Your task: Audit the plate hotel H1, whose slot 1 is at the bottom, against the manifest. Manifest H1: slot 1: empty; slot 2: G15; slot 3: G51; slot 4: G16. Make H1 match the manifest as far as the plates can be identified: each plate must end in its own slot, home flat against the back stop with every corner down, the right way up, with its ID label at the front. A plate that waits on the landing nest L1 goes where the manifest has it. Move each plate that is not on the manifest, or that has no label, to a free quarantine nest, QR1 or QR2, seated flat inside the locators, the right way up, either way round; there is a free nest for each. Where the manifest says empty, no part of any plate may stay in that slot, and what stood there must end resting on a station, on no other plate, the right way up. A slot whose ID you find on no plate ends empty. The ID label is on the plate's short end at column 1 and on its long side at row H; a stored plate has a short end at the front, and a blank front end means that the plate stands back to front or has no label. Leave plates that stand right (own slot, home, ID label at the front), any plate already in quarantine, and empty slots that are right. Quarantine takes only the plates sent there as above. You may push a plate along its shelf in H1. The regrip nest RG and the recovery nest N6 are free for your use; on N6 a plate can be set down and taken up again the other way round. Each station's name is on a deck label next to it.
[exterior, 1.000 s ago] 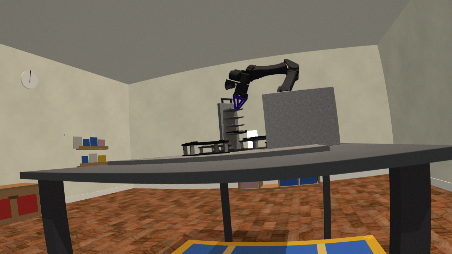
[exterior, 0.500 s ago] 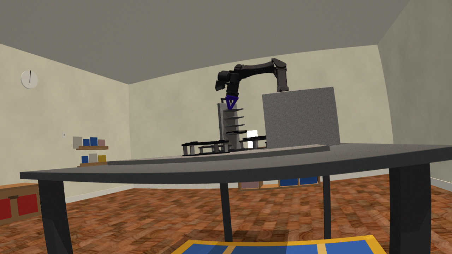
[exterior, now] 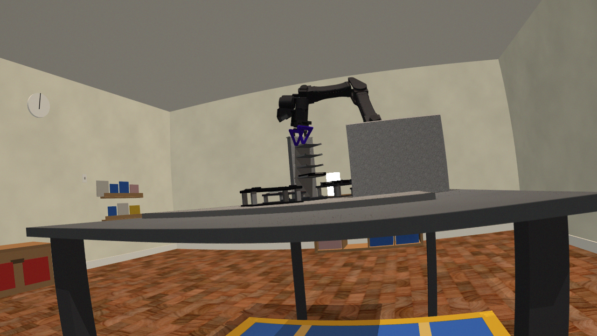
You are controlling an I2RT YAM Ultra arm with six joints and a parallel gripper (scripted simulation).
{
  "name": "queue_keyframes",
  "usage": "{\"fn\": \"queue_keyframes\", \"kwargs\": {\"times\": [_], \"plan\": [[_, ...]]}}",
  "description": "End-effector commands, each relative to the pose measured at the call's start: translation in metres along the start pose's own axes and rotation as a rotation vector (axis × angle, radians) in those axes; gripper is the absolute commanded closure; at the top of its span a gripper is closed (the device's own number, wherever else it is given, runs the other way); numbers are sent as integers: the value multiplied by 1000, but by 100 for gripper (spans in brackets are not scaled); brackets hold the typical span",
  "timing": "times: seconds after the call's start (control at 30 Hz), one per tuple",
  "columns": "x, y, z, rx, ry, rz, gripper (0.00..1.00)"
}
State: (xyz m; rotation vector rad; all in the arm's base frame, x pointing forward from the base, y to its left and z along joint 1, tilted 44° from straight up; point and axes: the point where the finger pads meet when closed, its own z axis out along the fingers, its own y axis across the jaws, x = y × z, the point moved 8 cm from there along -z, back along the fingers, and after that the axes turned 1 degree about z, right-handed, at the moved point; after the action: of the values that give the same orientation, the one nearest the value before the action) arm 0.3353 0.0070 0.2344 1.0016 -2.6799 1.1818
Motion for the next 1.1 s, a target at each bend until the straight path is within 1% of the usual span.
{"fn": "queue_keyframes", "kwargs": {"times": [0.0, 0.23, 0.4, 0.8, 0.87, 1.07], "plan": [[2, 2, -3, -39, 35, -104, 0], [-3, -2, -2, -96, 94, -245, 0], [-3, -2, -2, -101, 100, -258, 0], [1, 2, 37, -101, 100, -258, 0], [1, 2, 37, -101, 100, -258, 0], [3, 3, 57, -100, 100, -257, 0]]}}
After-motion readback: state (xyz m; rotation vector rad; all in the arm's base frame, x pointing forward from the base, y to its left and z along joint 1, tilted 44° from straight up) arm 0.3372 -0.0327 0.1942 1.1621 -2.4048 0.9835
